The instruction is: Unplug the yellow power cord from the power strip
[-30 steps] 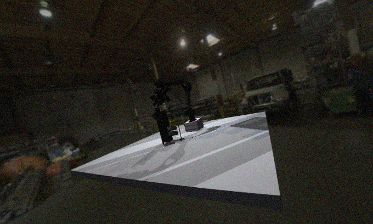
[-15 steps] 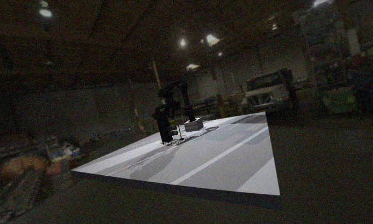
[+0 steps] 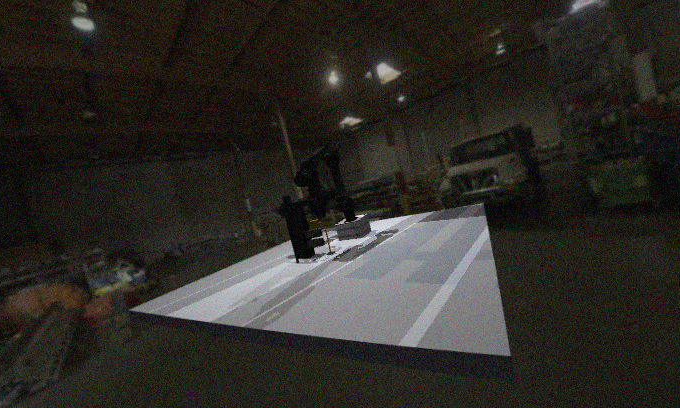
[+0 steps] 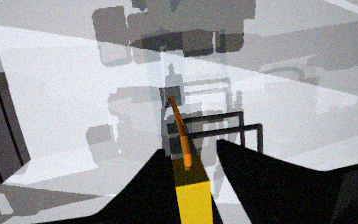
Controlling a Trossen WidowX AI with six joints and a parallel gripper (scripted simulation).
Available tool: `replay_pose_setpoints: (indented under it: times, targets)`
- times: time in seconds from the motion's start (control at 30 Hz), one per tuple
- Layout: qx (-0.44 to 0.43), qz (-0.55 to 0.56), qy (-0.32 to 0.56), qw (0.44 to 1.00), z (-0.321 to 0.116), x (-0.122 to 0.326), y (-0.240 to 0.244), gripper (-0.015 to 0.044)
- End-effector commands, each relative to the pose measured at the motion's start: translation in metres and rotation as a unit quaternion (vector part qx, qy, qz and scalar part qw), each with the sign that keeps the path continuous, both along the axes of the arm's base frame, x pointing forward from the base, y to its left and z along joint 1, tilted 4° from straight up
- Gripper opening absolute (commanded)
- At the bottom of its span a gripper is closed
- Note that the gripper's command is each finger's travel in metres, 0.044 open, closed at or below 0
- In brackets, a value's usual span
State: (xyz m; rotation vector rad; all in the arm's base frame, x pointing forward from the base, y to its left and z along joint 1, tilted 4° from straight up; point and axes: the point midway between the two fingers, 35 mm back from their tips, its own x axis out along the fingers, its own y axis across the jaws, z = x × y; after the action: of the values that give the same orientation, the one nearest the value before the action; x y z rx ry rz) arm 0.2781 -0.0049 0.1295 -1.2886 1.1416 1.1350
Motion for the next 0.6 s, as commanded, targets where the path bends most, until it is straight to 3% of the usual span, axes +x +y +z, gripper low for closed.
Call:
replay_pose_setpoints:
  times: [0.0,0.57]
  targets:
    - [-0.002,0.003,0.002,1.000,-0.001,0.000,-0.004,0.0160]
    - [-0.004,0.003,0.002,1.000,0.000,0.000,-0.032,0.0160]
